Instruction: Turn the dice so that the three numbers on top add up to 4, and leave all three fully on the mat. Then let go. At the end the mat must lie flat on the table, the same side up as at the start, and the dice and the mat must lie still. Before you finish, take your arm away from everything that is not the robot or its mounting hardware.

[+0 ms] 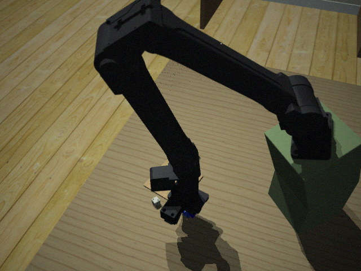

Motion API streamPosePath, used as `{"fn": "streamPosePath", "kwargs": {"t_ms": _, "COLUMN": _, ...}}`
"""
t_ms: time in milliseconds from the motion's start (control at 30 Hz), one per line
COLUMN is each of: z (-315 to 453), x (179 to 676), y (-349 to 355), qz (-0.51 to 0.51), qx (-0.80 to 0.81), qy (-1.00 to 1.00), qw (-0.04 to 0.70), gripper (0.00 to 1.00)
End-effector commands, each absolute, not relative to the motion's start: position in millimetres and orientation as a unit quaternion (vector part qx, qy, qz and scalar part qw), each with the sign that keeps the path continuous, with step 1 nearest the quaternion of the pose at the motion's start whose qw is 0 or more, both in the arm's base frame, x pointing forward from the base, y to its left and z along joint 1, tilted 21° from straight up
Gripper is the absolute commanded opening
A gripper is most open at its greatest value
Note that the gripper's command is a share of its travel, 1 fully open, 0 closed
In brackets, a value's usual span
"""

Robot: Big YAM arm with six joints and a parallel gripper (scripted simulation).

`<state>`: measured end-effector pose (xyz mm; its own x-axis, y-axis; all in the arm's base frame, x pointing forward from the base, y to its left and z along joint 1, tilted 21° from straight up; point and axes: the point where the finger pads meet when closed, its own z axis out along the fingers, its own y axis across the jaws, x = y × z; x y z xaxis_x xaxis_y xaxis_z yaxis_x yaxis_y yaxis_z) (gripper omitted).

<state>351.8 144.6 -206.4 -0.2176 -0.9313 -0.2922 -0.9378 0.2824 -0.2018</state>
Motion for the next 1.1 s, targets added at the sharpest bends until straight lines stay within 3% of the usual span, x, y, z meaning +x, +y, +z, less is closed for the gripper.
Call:
{"fn": "streamPosePath", "kwargs": {"t_ms": 0, "z": -202.0, "x": 359.0, "y": 148.8, "qz": 0.005, "qx": -0.594, "qy": 0.781, "qw": 0.193, "gripper": 0.34}}
{"fn": "streamPosePath", "kwargs": {"t_ms": 1000, "z": -202.0, "x": 359.0, "y": 148.8, "qz": 0.005, "qx": -0.594, "qy": 0.781, "qw": 0.193, "gripper": 0.34}}
{"fn": "streamPosePath", "kwargs": {"t_ms": 1033, "z": -202.0, "x": 359.0, "y": 148.8, "qz": 0.005, "qx": -0.594, "qy": 0.781, "qw": 0.193, "gripper": 0.15}}
{"fn": "streamPosePath", "kwargs": {"t_ms": 1067, "z": -202.0, "x": 359.0, "y": 148.8, "qz": 0.005, "qx": -0.594, "qy": 0.781, "qw": 0.193, "gripper": 0.15}}
